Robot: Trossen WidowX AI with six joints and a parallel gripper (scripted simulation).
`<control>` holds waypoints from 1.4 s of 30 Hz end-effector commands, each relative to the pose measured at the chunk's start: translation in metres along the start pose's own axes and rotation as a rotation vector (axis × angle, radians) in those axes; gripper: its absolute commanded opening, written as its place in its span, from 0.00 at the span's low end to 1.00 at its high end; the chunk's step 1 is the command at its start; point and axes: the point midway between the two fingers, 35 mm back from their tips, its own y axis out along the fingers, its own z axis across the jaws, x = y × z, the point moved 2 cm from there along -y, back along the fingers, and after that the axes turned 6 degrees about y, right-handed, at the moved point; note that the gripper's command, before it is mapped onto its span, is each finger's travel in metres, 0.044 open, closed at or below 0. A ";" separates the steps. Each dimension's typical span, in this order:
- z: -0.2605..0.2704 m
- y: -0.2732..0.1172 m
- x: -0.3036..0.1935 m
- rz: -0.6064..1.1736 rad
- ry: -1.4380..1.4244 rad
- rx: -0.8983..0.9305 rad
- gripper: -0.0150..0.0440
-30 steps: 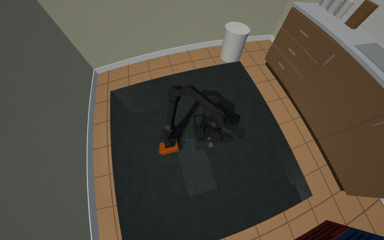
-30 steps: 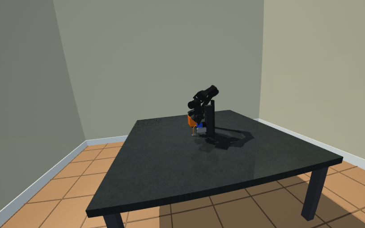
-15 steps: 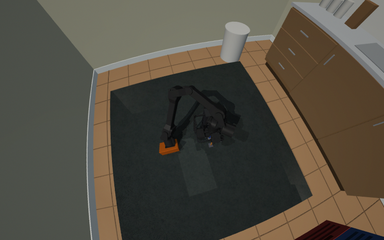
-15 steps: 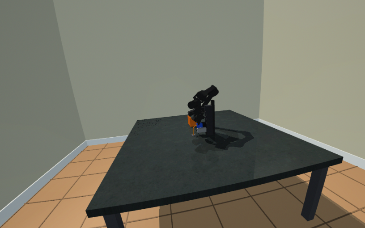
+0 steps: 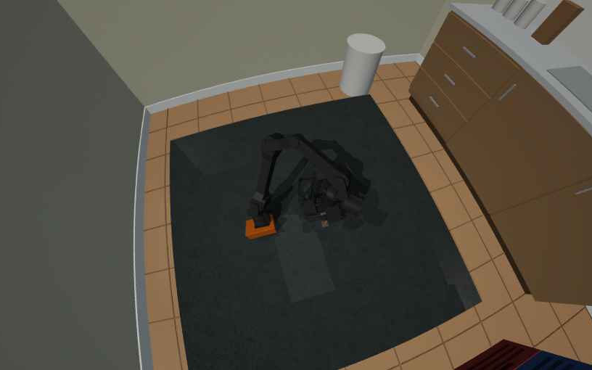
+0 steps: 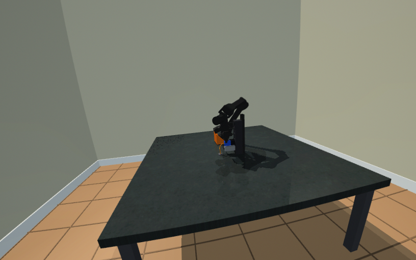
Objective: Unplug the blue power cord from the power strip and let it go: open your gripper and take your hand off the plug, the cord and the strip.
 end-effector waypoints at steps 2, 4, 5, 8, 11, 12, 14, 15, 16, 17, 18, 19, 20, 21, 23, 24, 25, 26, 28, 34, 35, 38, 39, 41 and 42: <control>0.003 -0.007 0.028 -0.052 0.004 0.014 0.25; 0.003 -0.008 0.031 -0.052 0.004 0.015 0.25; 0.004 -0.008 0.033 -0.052 0.004 0.015 0.25; 0.004 -0.009 0.038 -0.052 0.005 0.015 0.25; 0.004 -0.010 0.042 -0.053 0.005 0.016 0.25; 0.004 -0.010 0.044 -0.053 0.005 0.016 0.25; 0.003 -0.010 0.043 -0.052 0.005 0.016 0.30; 0.003 -0.008 0.041 -0.051 0.005 0.016 0.34; 0.003 -0.006 0.037 -0.049 0.005 0.017 0.39; 0.003 -0.006 0.036 -0.048 0.005 0.017 0.43; 0.003 -0.006 0.036 -0.048 0.005 0.017 0.48; 0.003 -0.006 0.036 -0.048 0.005 0.017 0.52; 0.003 -0.006 0.036 -0.048 0.005 0.017 0.57; 0.003 -0.006 0.036 -0.048 0.005 0.017 0.61; 0.003 -0.006 0.036 -0.048 0.005 0.017 0.70; 0.003 -0.006 0.036 -0.048 0.005 0.017 0.74; 0.003 -0.006 0.036 -0.048 0.005 0.017 0.79; 0.003 -0.006 0.036 -0.048 0.005 0.017 0.83; 0.004 -0.008 0.042 -0.049 0.005 0.017 0.92; 0.008 -0.021 0.093 -0.053 0.005 0.018 1.00; 0.008 -0.021 0.095 -0.053 0.005 0.018 1.00; 0.008 -0.021 0.095 -0.053 0.005 0.018 1.00; 0.008 -0.021 0.095 -0.053 0.005 0.018 1.00; 0.008 -0.021 0.095 -0.053 0.005 0.018 1.00; 0.008 -0.021 0.095 -0.053 0.005 0.018 1.00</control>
